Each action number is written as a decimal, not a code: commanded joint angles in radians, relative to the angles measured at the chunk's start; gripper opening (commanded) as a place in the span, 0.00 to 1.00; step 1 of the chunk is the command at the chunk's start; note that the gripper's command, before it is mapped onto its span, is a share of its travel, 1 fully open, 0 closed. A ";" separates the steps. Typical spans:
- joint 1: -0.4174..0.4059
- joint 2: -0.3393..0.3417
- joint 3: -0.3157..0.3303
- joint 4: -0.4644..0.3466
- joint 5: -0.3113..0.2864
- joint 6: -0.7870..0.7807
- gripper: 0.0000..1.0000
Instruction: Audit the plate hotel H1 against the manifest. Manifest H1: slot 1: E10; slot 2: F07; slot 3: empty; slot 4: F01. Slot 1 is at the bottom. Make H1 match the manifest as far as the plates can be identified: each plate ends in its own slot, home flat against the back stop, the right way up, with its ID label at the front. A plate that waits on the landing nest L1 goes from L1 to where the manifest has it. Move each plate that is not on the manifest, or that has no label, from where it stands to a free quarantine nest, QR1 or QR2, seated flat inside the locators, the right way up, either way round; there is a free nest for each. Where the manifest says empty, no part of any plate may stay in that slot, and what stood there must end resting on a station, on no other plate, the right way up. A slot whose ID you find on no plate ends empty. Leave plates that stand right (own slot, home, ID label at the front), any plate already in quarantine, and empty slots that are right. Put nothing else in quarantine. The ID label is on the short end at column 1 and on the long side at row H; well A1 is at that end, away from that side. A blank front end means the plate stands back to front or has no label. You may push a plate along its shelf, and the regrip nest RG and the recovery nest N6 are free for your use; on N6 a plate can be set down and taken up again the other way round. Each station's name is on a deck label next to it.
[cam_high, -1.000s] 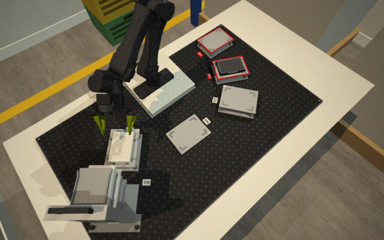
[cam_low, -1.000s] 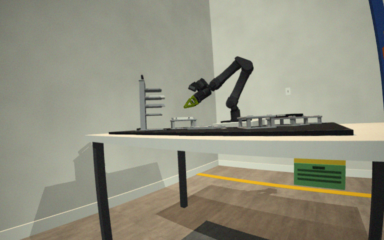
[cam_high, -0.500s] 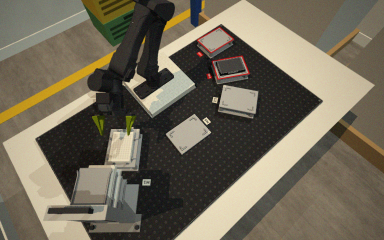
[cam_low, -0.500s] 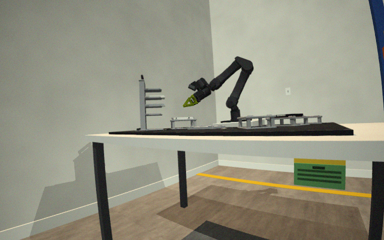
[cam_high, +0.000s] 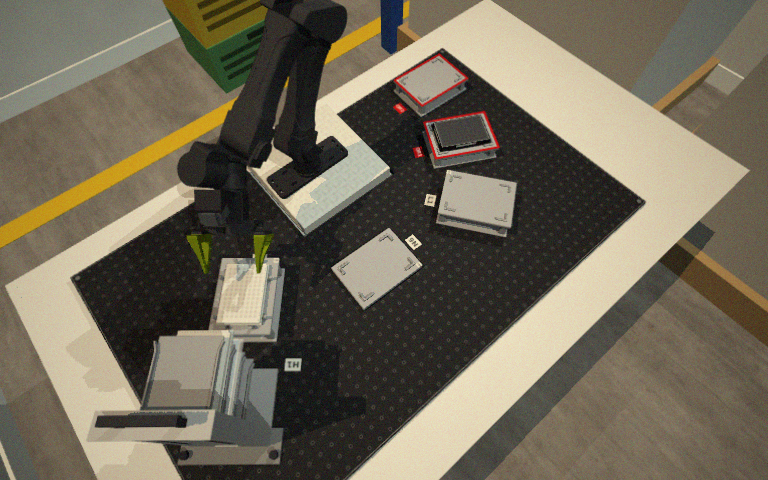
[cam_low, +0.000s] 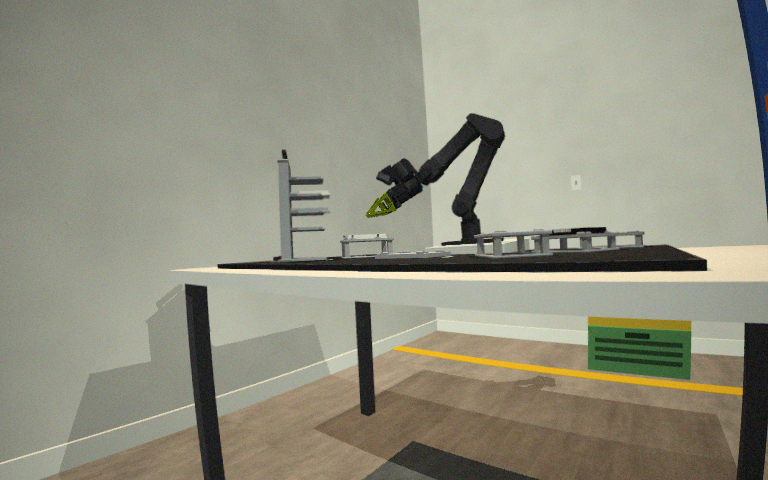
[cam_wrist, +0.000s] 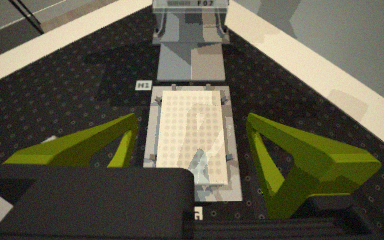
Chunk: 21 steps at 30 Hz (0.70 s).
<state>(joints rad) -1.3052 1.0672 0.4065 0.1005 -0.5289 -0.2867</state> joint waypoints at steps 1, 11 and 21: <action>0.003 0.022 -0.026 0.063 0.000 0.002 1.00; -0.007 0.058 -0.083 0.153 -0.008 -0.004 1.00; -0.043 0.034 -0.127 0.161 -0.038 -0.026 1.00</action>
<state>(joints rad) -1.3392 1.1103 0.2806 0.2577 -0.5491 -0.3042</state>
